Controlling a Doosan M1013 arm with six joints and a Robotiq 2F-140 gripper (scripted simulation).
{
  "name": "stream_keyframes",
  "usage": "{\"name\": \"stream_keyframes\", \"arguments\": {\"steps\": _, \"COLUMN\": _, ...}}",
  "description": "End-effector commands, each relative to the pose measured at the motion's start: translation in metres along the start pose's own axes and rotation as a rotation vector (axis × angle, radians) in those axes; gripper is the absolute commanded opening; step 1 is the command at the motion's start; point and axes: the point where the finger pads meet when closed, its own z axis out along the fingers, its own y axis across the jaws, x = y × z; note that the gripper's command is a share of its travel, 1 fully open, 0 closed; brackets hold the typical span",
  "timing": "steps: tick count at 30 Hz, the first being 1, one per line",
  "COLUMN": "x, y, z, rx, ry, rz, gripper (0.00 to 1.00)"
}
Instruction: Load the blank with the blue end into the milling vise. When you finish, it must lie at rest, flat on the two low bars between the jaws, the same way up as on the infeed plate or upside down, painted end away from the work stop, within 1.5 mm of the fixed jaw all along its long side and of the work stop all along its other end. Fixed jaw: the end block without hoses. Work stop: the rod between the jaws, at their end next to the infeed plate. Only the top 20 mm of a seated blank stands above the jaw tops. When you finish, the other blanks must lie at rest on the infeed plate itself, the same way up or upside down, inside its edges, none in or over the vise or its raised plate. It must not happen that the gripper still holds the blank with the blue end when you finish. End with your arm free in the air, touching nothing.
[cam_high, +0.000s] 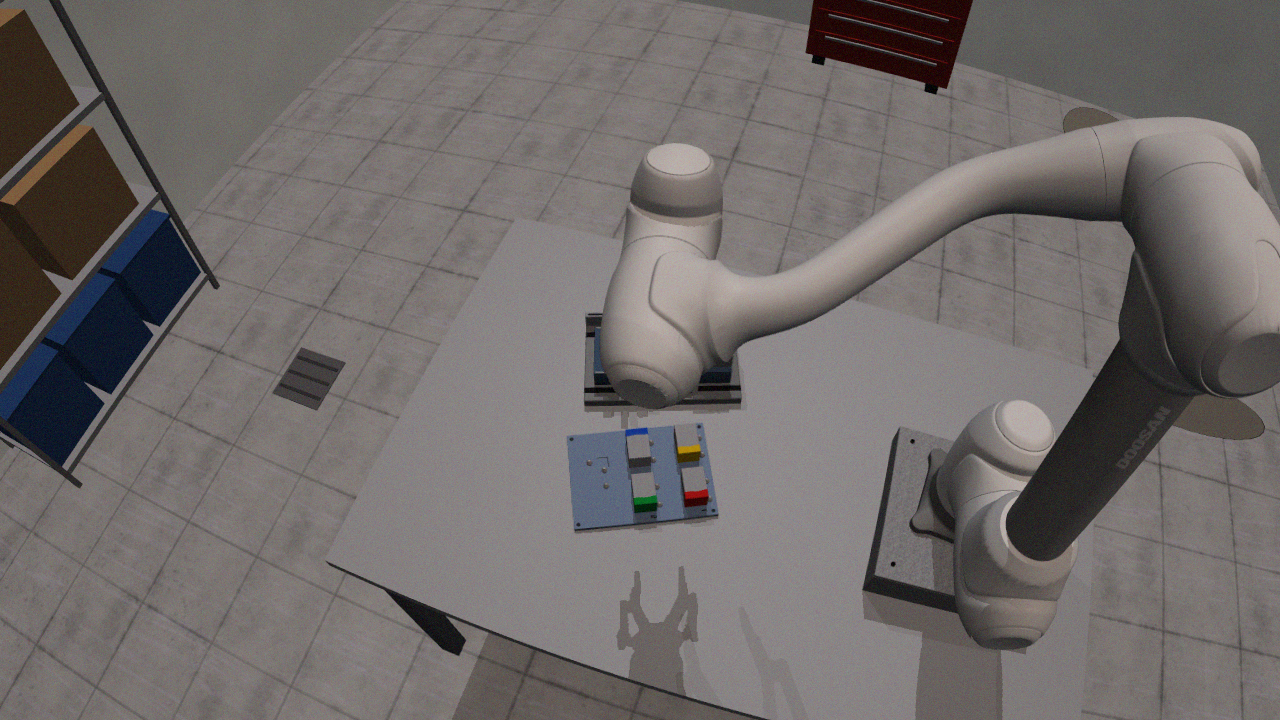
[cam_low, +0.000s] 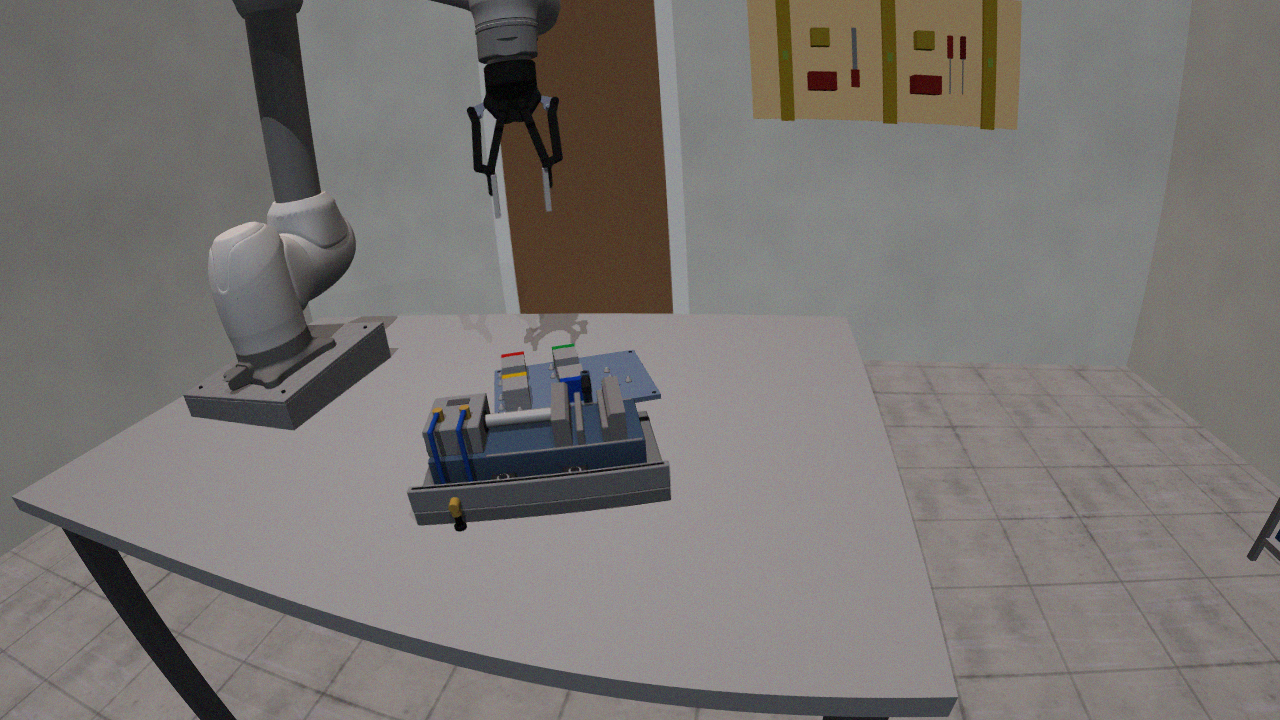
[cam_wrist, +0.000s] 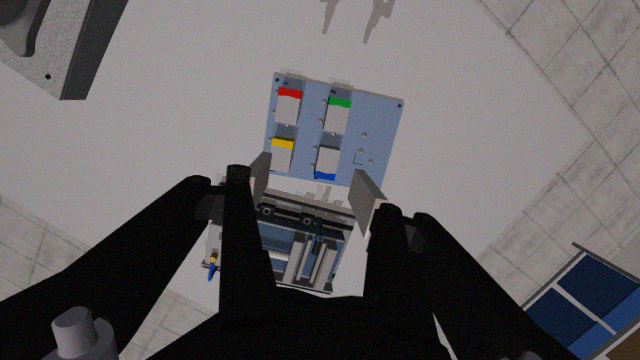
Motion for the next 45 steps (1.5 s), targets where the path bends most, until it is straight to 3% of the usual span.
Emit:
{"name": "stream_keyframes", "arguments": {"steps": 1, "x": -0.001, "y": 0.001, "z": 0.003, "rx": 0.000, "ry": 0.000, "rz": 0.000, "gripper": 0.46}}
{"name": "stream_keyframes", "arguments": {"steps": 45, "x": -0.030, "y": 0.028, "z": 0.125, "rx": 0.000, "ry": 0.000, "rz": -0.005, "gripper": 0.46}}
